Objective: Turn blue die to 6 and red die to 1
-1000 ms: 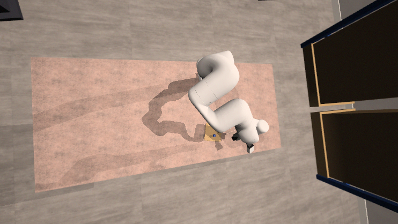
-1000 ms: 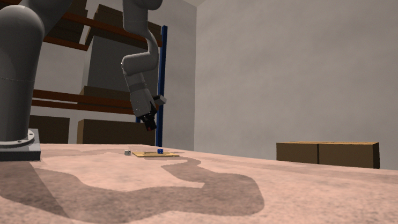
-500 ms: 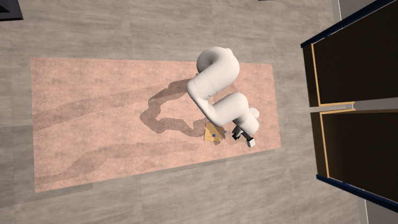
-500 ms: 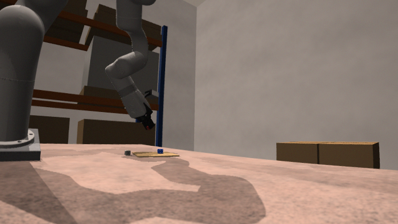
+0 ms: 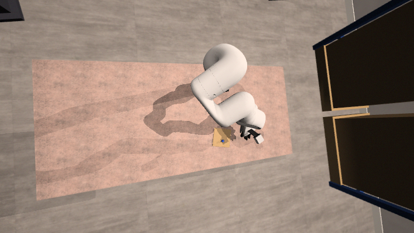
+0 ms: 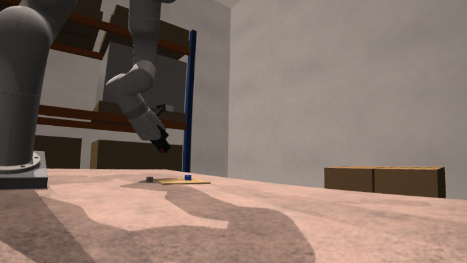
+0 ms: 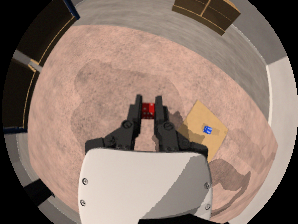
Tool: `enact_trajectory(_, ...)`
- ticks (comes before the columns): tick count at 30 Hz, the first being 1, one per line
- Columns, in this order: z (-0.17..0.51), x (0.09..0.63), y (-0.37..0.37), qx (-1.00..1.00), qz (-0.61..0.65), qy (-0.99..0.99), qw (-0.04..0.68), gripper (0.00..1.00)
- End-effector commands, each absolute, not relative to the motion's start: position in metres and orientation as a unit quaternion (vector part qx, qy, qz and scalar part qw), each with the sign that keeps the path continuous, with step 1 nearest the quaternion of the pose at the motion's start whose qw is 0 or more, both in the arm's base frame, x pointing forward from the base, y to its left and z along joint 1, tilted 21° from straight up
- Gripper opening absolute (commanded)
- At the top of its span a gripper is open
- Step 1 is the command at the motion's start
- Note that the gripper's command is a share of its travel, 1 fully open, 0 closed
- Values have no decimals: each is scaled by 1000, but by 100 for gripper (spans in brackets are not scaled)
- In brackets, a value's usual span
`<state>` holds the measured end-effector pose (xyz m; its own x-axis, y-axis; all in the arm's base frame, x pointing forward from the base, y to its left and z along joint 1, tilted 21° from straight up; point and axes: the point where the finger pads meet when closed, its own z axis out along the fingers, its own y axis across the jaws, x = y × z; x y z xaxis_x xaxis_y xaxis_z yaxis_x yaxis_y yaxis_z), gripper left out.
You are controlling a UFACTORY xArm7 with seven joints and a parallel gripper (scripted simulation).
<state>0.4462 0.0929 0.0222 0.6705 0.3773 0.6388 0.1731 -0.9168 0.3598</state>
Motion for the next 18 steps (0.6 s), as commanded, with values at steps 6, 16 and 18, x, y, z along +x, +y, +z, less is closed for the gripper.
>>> enact_trajectory(6,19,446,93,899,390,155,126,11)
enact_trajectory(16,-2,445,85,899,390,155,126,11)
enact_trajectory(18,-10,445,82,899,390,155,126,11)
